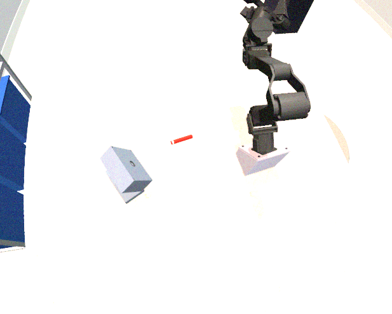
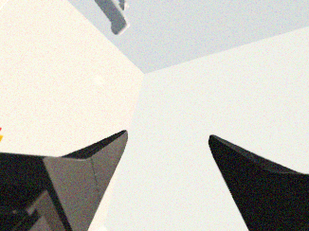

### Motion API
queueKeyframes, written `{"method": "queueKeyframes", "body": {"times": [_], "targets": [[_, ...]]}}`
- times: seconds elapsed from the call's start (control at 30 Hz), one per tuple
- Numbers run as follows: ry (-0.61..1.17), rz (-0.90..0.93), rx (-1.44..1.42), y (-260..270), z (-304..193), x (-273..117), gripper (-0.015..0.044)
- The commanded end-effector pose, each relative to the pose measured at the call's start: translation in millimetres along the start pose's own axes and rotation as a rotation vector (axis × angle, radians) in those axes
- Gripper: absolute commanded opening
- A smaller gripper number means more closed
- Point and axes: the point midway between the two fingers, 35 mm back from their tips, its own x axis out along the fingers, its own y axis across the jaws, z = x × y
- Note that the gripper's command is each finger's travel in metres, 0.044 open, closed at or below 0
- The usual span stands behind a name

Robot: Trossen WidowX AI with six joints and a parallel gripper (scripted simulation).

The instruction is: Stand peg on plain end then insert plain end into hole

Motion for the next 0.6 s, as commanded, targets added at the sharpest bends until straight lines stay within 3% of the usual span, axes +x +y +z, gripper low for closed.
{"method": "queueKeyframes", "body": {"times": [0.0, 0.57], "targets": [[-0.004, 0.001, 0.004, 0, 1, 0, 0.0426], [-0.356, 0.181, 0.322, 29, 98, -11, 0.0440]]}}
